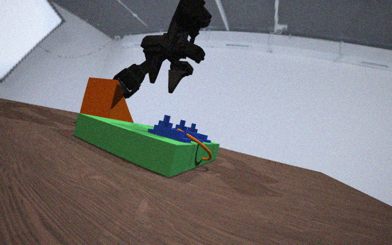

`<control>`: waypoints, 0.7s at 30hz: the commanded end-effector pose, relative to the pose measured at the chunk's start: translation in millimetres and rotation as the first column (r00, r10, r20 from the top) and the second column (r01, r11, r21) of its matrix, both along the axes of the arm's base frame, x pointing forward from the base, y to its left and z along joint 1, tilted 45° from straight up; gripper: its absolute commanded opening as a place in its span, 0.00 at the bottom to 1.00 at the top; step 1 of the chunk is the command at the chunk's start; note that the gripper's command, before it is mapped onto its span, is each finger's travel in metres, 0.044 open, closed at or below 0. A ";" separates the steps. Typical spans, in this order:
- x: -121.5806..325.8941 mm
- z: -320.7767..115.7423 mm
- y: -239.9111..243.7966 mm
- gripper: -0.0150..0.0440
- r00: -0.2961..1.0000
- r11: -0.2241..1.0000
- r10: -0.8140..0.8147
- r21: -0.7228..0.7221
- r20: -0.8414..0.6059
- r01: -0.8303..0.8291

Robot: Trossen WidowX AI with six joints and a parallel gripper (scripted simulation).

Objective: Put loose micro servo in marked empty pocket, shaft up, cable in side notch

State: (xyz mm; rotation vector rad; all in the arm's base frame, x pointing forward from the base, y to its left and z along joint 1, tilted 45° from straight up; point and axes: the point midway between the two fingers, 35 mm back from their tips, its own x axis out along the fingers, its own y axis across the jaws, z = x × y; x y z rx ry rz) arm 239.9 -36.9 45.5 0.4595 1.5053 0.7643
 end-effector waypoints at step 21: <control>2.2 35.2 -34.1 1.00 1.000 1.000 -0.007 -0.003 0.003 0.007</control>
